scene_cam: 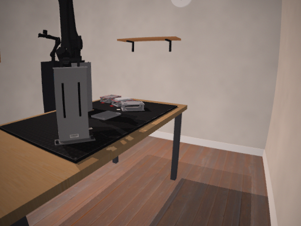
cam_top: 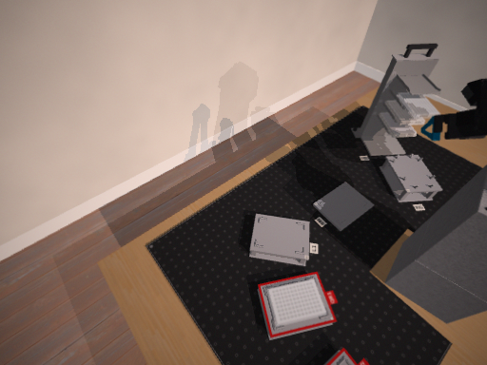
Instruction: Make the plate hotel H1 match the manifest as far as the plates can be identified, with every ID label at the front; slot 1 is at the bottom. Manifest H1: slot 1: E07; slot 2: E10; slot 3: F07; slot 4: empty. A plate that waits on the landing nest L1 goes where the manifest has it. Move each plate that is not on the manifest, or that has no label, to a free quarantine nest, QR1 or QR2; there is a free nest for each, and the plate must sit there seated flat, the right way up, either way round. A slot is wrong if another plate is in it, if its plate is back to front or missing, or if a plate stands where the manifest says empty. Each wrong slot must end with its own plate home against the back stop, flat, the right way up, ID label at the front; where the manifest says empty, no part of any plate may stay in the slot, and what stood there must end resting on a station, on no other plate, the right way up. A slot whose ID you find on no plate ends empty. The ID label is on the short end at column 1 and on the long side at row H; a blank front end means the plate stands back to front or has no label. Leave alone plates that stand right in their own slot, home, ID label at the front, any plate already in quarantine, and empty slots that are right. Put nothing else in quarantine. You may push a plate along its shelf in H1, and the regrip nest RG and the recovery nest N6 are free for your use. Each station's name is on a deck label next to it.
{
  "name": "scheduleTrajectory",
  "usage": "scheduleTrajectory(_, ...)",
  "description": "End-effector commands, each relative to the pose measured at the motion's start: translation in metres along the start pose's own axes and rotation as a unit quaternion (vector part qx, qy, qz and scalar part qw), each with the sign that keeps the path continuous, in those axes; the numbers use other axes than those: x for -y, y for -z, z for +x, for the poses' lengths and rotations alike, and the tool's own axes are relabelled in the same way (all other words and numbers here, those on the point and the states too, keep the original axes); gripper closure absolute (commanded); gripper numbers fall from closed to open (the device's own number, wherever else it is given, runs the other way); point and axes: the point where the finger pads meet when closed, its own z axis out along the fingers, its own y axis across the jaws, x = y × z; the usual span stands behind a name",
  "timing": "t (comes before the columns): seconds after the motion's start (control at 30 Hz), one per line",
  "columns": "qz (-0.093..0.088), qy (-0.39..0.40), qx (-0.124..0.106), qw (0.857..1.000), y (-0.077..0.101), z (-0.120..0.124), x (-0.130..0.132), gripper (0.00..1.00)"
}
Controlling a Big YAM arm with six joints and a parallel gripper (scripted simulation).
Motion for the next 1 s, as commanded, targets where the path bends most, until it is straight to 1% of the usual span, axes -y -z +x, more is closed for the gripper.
scheduleTrajectory(0.0, 0.005, 0.004, 0.003, 1.000, 0.0048, 0.0043, 0.0041, 0.00)
scheduleTrajectory(0.03, 0.005, 0.004, 0.003, 1.000, 0.0048, 0.0043, 0.0041, 0.00)
scheduleTrajectory(0.07, 0.005, 0.004, 0.003, 1.000, 0.0055, 0.0080, 0.0038, 1.00)
scheduleTrajectory(0.1, 0.004, 0.004, 0.002, 1.000, 0.0061, 0.0110, 0.0036, 1.00)
scheduleTrajectory(0.13, 0.003, 0.003, 0.006, 1.000, 0.0039, 0.0044, 0.0026, 1.00)
scheduleTrajectory(0.97, 0.003, 0.003, 0.006, 1.000, 0.0039, 0.0044, 0.0026, 1.00)
